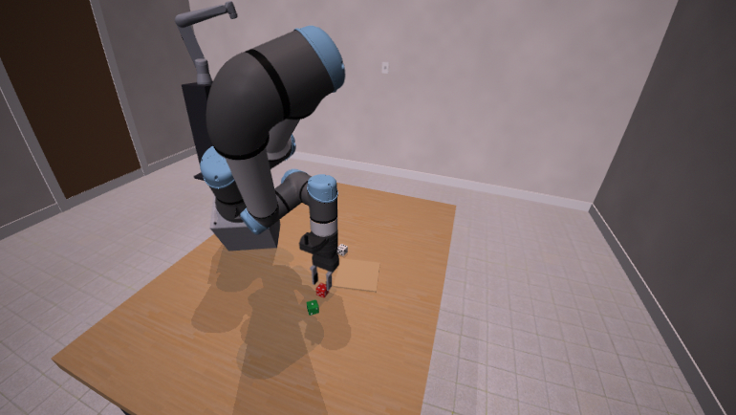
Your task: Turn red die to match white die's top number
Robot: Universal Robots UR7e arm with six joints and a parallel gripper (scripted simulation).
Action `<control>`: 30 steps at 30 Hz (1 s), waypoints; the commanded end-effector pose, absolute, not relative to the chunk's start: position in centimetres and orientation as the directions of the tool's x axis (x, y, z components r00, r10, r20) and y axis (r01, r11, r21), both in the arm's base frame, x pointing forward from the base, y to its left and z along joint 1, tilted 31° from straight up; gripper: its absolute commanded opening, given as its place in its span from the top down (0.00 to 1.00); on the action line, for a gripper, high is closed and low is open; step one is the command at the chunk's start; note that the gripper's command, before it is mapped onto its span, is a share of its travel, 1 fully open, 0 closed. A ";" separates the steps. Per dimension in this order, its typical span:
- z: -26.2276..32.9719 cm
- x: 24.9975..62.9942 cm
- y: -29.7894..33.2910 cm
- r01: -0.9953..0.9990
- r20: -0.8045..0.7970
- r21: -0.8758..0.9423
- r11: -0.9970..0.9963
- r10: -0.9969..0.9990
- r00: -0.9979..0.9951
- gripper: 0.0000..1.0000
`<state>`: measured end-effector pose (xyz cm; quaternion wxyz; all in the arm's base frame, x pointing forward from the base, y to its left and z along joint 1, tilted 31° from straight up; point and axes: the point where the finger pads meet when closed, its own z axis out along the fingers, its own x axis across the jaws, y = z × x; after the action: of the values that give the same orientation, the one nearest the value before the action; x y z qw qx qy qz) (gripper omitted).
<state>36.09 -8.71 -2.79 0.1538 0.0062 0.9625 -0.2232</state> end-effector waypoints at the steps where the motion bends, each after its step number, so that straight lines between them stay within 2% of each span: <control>1: -3.1 36.2 -8.9 0.081 -0.299 -0.428 0.900 -0.057 -0.952 0.13; 30: -5.8 37.1 -10.2 0.081 -0.299 -0.428 0.900 -0.057 -0.952 0.13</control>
<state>37.10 -10.22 -5.79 0.1533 0.0063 0.9627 -0.2231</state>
